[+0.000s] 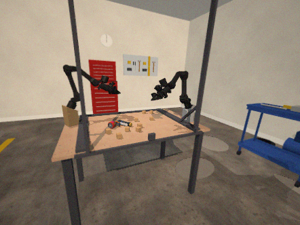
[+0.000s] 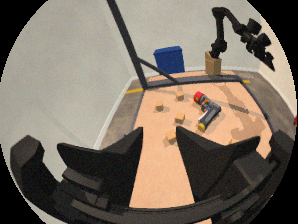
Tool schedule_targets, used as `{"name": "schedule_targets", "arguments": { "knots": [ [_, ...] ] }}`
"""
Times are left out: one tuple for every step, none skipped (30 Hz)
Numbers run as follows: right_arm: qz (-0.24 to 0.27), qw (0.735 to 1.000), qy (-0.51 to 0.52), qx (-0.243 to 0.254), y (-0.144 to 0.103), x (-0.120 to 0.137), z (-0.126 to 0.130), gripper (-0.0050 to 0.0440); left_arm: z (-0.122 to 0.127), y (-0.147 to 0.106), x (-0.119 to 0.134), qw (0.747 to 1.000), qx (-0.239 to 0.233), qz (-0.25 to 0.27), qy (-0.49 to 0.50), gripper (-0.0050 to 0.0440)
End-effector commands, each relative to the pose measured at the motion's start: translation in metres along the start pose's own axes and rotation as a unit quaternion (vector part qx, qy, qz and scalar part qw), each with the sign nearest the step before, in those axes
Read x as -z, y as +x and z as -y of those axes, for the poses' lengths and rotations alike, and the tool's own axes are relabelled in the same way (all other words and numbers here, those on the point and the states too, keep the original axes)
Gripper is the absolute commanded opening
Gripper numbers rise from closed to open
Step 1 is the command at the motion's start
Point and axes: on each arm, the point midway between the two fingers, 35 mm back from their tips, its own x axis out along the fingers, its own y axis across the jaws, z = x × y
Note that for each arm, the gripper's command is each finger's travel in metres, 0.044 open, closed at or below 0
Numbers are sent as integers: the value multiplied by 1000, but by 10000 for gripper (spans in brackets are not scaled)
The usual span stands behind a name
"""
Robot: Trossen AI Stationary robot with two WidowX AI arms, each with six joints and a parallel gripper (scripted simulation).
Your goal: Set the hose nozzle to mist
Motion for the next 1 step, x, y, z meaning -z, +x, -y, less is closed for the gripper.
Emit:
{"name": "schedule_targets", "arguments": {
  "knots": [
    [11,1000,0,-2,-2,-8,-1,172,0,-2,-8,1000,-1,10,4,232]
  ]
}}
